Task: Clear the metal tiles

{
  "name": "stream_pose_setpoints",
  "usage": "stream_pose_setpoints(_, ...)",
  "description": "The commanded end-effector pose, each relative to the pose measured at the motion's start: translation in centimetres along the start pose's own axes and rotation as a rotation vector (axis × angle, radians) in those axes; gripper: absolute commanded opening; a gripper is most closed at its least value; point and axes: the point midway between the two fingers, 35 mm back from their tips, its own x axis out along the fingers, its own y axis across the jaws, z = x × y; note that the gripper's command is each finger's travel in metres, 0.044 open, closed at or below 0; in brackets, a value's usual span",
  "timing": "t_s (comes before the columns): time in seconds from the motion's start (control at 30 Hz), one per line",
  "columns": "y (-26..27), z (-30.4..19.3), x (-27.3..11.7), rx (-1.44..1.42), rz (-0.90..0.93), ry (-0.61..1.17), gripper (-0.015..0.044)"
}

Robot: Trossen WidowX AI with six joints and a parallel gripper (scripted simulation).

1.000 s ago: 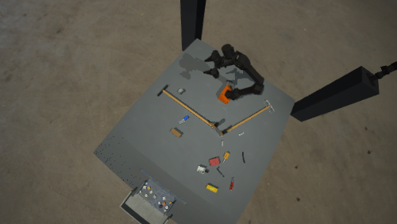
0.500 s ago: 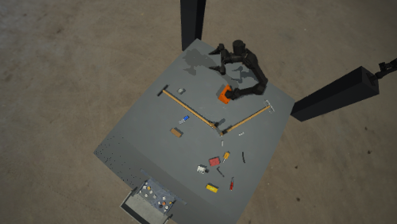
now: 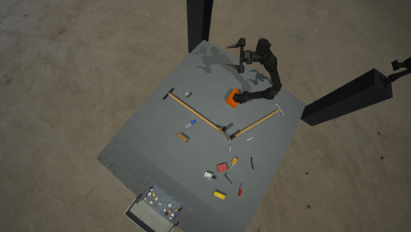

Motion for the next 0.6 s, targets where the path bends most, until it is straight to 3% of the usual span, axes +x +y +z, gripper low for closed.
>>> stream_pose_setpoints(0.0,-0.5,1.1,-1.5,-0.082,-0.028,-0.045,0.044)
stream_pose_setpoints(0.57,-2.2,5.6,-9.1,-0.527,-0.18,-0.222,0.044)
